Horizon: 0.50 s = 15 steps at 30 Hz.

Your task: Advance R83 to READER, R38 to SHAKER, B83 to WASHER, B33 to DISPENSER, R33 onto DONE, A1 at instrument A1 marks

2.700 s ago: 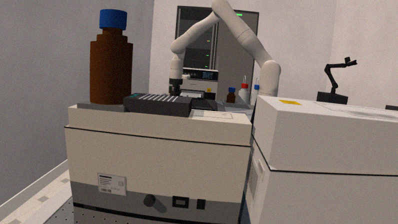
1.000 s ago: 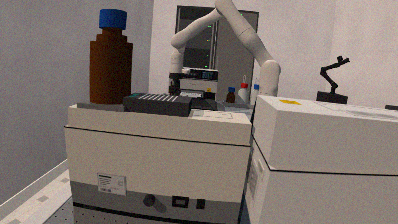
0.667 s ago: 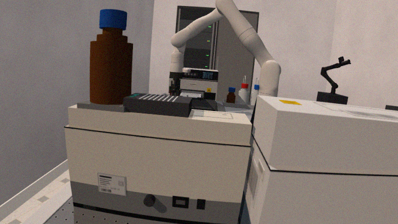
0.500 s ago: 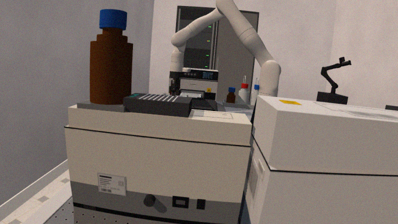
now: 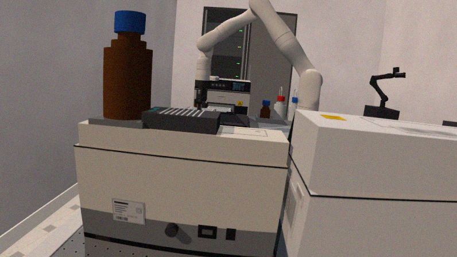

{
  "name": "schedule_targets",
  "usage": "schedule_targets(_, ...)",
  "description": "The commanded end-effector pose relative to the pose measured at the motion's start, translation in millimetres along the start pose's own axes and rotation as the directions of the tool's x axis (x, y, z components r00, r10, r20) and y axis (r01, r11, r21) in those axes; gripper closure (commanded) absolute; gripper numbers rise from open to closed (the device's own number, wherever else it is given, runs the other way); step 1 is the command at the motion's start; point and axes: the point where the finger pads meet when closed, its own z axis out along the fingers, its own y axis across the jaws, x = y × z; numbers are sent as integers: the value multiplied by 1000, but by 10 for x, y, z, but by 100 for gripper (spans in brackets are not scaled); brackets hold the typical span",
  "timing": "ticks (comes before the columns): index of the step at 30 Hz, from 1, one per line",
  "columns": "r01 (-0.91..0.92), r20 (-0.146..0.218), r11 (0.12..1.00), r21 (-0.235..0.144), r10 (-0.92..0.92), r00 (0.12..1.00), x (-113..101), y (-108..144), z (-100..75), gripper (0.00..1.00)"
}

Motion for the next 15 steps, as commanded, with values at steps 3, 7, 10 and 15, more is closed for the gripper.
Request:
schedule_targets(3, 3, 4, 1000, -3, -3, 1000, -13, 1, -72, 6)
schedule_targets(7, 3, 4, 1000, -3, -3, 1000, -13, 1, -99, 6)
schedule_targets(10, 3, 5, 1000, -3, -3, 1000, -13, 1, -119, 6)
schedule_targets(15, 3, 4, 1000, -3, -3, 1000, -12, 1, -139, 6)
